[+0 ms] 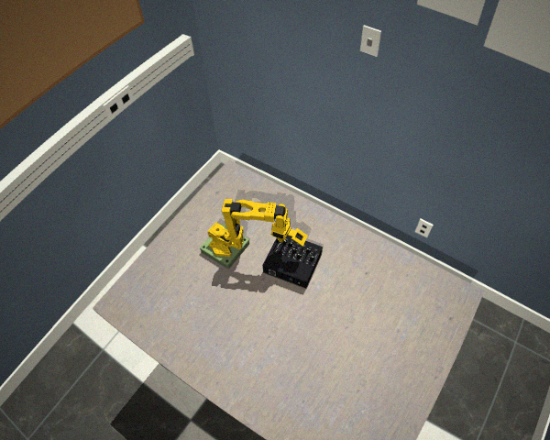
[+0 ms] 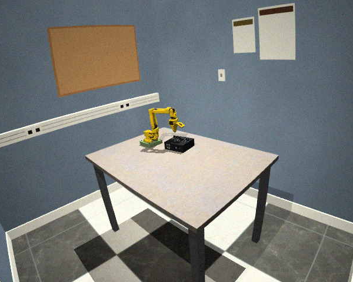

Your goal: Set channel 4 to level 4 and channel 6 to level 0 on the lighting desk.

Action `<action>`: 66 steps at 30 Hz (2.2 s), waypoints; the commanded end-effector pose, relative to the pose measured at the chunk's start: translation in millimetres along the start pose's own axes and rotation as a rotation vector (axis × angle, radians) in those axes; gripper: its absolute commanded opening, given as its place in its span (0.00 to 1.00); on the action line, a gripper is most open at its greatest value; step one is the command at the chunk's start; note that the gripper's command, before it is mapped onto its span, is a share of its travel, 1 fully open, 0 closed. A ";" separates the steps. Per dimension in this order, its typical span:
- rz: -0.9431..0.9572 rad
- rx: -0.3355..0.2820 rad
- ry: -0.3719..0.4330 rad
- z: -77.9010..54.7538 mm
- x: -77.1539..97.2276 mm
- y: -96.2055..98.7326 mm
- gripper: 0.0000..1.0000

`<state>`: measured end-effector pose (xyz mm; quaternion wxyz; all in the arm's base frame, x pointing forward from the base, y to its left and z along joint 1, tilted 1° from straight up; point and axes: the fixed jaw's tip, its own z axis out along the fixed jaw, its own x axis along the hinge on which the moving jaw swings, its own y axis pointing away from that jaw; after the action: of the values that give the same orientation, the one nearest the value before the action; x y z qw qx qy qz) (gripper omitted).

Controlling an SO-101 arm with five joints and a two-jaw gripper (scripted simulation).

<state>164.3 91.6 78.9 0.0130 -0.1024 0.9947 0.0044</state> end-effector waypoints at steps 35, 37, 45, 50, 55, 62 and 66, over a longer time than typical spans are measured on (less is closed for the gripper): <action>-0.001 0.003 0.017 0.4 18.5 -6.7 0.00; -0.001 0.003 0.017 -0.5 21.3 -7.5 0.00; -0.001 0.003 0.017 -2.4 29.1 -9.6 0.00; -0.001 0.003 0.017 -3.2 33.6 -10.9 0.00; -0.001 0.003 0.017 -3.6 35.8 -11.5 0.00; -0.001 0.004 0.017 -3.6 36.2 -11.6 0.00; 0.005 0.004 0.017 -3.6 35.9 -12.1 0.00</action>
<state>134.5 75.6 82.7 0.0120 -0.1018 0.9947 0.0039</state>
